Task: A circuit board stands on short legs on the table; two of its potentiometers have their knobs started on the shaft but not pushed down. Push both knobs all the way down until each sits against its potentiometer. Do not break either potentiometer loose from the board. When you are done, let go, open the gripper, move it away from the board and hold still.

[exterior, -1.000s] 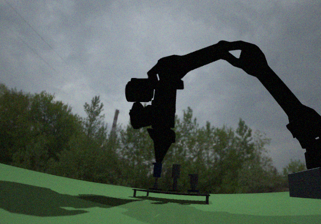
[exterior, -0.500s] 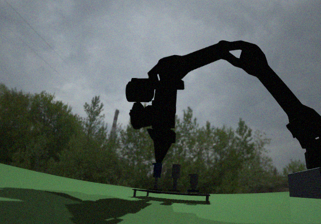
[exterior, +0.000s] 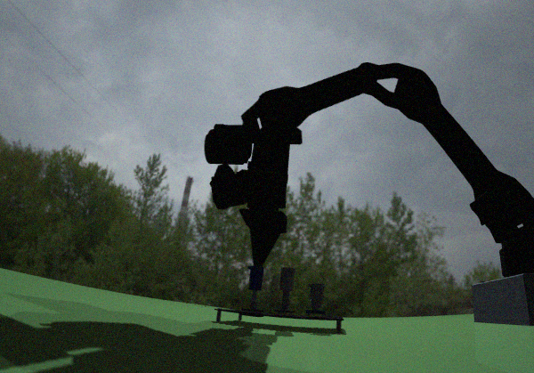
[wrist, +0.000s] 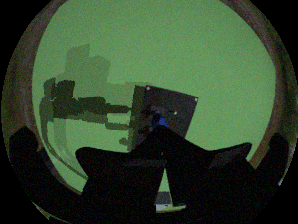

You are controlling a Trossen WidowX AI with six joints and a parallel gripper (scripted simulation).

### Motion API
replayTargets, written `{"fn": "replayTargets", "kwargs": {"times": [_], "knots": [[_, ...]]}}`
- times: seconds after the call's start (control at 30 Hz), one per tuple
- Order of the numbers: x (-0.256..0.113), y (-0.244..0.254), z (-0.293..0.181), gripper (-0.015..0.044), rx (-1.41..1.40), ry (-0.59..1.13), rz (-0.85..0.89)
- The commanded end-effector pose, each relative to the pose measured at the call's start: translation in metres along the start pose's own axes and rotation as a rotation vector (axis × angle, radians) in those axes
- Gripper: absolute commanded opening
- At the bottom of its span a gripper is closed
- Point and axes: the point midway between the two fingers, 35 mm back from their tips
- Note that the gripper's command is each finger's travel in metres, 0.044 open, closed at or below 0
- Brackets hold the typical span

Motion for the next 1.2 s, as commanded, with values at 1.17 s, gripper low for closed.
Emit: {"fn": "replayTargets", "kwargs": {"times": [1.17], "knots": [[0.023, 0.000, 0.001, 0.0000, 0.005, 0.005, -0.003]]}}
Point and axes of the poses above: the point midway between the two fingers, 35 mm back from their tips, its own x axis out along the fingers, its own y axis across the jaws, z = x × y, and after that the axes turned 14 degrees about x, right-handed
